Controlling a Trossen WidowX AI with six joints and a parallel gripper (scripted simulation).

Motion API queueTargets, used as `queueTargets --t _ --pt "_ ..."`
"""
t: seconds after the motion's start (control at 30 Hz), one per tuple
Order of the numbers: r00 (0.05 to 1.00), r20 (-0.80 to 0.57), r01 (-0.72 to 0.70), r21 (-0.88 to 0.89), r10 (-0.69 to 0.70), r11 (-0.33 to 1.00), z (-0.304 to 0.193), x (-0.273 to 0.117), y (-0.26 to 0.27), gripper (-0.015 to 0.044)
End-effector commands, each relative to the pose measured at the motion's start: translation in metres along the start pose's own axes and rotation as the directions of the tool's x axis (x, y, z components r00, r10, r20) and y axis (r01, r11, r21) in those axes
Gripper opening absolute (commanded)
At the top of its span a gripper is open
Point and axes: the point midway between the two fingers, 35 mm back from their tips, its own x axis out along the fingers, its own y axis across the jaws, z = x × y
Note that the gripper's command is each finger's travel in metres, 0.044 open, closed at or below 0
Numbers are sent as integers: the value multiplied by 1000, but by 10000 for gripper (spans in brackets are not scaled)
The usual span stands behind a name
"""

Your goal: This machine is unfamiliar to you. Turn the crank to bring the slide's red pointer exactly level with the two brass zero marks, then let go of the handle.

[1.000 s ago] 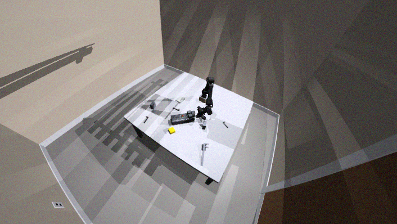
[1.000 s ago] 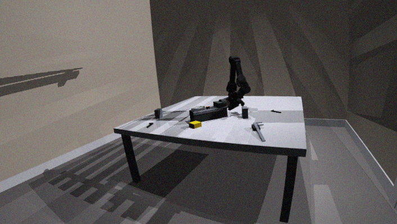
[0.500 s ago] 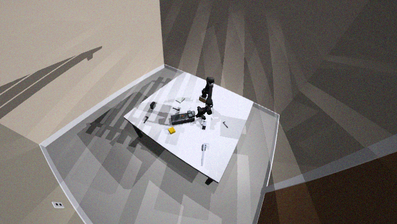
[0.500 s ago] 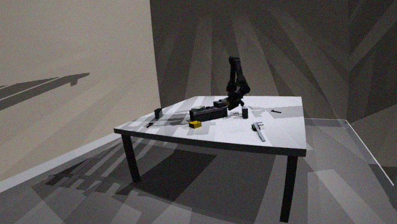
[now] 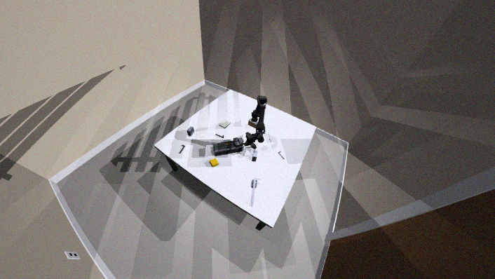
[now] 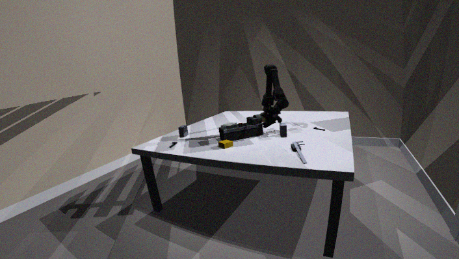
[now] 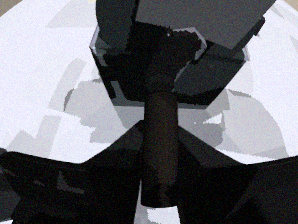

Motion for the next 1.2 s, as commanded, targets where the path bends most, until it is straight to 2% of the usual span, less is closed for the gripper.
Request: queueTargets --t 0.0,1.17 --pt "1000 -2 19 -14 -19 1000 -1 1 -9 0" --pt "1000 -2 21 -15 -21 1000 14 -14 -35 0"
